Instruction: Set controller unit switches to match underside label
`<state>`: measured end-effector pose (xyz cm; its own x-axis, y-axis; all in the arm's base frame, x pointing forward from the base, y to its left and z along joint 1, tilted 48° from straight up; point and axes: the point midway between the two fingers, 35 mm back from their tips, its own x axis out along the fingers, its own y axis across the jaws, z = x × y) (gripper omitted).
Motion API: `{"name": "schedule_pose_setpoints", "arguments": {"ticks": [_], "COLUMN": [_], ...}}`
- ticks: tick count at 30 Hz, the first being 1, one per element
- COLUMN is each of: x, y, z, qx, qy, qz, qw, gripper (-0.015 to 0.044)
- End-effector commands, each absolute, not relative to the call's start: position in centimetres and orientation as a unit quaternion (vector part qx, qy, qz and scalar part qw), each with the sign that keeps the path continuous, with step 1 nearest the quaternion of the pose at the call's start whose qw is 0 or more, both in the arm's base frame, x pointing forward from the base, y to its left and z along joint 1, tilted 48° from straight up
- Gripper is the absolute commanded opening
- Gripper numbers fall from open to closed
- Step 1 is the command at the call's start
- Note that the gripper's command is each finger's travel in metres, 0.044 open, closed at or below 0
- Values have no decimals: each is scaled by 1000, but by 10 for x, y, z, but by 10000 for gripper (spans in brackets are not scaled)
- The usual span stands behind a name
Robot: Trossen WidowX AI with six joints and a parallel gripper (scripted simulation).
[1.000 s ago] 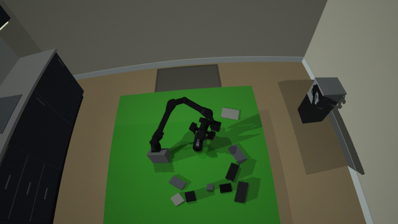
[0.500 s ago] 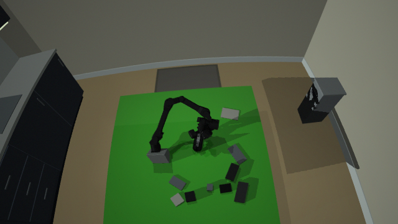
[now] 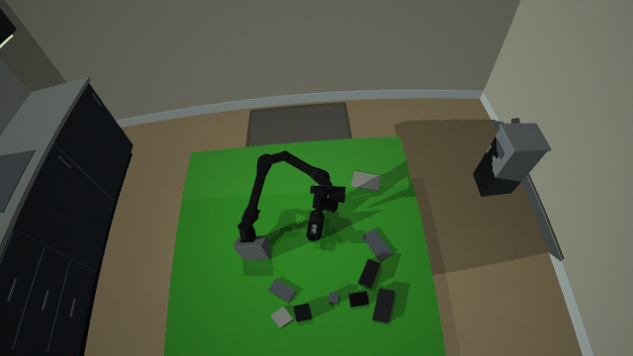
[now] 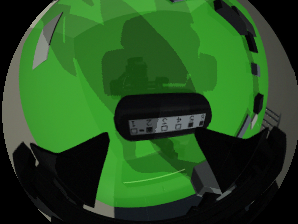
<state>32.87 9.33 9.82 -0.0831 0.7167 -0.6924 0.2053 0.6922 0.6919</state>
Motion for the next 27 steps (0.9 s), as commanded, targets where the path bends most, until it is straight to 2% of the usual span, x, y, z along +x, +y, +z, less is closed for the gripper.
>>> {"name": "schedule_pose_setpoints", "arguments": {"ticks": [1,8,16,27], "x": [326,323,320,320], "y": [100,104,109,109], "z": [111,114,118,118], "qx": [150,-12,-184,-188], "qy": [592,470,317,313], "qz": [405,528,620,622], "qw": [681,707,694,693], "gripper": [440,440,440,440]}}
